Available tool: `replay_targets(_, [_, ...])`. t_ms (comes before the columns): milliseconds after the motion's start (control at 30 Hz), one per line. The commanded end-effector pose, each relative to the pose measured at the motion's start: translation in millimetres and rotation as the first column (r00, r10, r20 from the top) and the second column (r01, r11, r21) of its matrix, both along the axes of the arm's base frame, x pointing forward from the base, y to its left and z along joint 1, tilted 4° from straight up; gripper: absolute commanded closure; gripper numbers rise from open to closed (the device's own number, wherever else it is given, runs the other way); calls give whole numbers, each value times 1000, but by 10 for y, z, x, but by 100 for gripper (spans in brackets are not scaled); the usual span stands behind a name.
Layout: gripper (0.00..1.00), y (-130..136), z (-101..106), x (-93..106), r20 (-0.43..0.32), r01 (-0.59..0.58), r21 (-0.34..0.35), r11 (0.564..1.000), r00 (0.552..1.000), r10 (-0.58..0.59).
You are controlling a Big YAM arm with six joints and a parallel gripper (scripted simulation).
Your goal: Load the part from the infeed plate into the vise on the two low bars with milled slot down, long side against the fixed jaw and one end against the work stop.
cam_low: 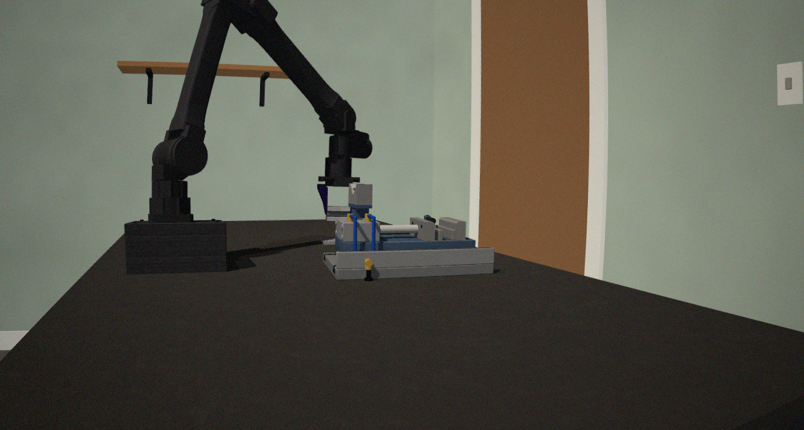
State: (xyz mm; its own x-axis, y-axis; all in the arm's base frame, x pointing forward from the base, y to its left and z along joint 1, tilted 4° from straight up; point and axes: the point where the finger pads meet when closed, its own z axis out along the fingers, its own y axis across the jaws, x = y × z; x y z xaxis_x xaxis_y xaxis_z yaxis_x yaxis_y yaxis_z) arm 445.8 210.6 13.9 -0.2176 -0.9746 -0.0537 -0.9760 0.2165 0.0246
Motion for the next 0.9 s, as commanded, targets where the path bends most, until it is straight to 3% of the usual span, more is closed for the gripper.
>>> replay_targets(0, [100,36,541,291,84,3,37,999,996,-6])
replay_targets(67, [100,36,541,291,84,3,37,999,996,-6])
replay_targets(567, [100,-21,1221,261,88,3,38,999,996,-6])
replay_targets(867, [100,-45,1491,246,89,3,39,999,996,-6])
